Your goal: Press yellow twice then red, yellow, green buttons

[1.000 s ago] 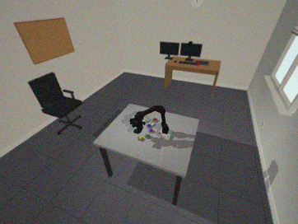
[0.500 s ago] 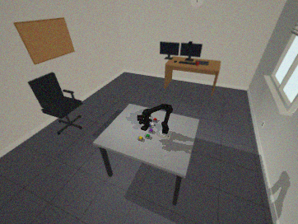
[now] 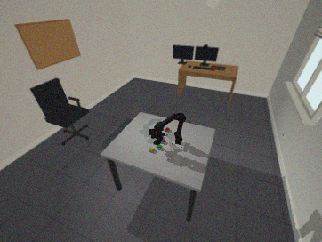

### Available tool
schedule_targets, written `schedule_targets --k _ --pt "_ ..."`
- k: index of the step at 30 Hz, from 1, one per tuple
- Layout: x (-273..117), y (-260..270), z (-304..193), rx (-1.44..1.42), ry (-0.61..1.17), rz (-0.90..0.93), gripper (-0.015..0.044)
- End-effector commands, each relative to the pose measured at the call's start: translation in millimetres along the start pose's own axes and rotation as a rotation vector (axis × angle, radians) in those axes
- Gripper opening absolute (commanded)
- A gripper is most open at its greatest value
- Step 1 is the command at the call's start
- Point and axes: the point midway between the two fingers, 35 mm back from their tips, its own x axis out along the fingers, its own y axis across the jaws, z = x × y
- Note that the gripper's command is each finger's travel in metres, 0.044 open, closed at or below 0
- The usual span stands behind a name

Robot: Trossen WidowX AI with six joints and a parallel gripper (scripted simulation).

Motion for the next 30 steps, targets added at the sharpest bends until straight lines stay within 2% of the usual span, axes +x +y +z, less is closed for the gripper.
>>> schedule_targets --k 1,20,30 --pt "7.6 -0.5 -0.4 0.005 -0.002 -0.001 0.002" --pt "37.4 -0.7 -0.7 0.005 -0.001 -0.001 0.002" --pt "38.4 -0.8 -0.7 0.005 -0.001 -0.001 0.002"
